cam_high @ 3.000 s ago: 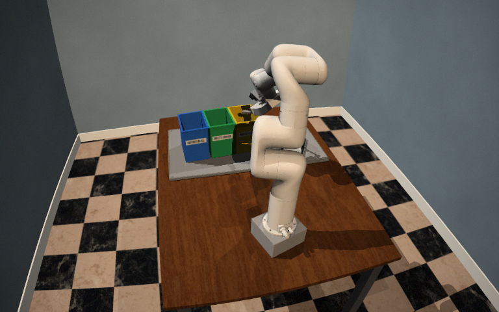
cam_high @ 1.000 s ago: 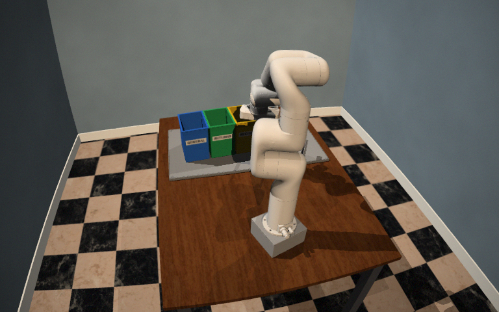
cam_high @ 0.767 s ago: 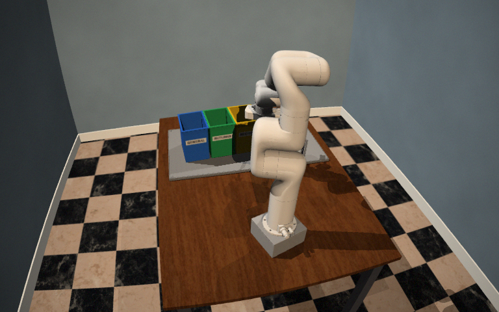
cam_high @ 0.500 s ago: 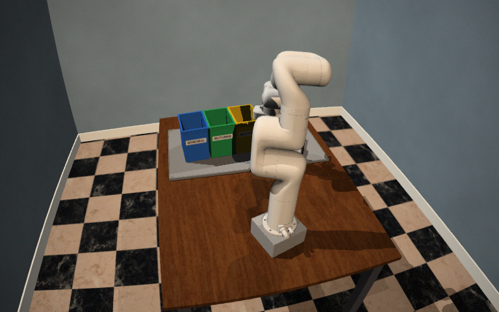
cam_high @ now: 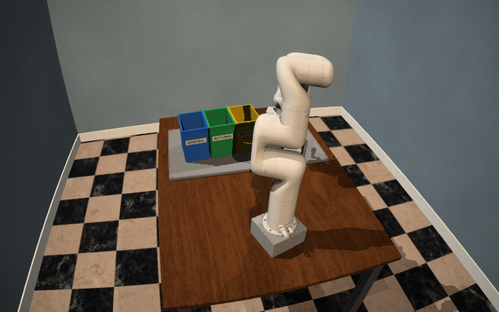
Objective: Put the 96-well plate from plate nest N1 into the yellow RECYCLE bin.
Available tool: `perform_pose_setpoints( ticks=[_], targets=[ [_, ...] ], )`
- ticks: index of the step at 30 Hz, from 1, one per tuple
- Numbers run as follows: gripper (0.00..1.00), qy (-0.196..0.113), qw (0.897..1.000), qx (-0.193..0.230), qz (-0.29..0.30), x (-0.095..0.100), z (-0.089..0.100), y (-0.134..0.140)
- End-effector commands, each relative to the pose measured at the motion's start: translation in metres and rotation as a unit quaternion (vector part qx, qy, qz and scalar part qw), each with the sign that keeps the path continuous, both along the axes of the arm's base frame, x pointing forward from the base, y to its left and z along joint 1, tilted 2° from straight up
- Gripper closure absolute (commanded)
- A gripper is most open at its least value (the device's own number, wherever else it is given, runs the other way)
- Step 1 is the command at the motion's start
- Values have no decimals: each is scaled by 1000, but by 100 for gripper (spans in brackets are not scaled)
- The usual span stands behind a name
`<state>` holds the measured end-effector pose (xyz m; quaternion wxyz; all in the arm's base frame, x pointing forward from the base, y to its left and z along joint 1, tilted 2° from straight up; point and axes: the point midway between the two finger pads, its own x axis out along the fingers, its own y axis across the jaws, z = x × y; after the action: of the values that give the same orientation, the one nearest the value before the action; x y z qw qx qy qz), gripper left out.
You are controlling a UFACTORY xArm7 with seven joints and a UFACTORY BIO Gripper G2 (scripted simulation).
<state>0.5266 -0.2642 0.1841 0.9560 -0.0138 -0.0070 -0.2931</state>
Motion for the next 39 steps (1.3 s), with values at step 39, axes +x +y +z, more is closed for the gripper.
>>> perform_pose_setpoints(
  ticks=[39],
  targets=[
    [63,-2,1000,0,1,4,-25,-52]
  ],
)
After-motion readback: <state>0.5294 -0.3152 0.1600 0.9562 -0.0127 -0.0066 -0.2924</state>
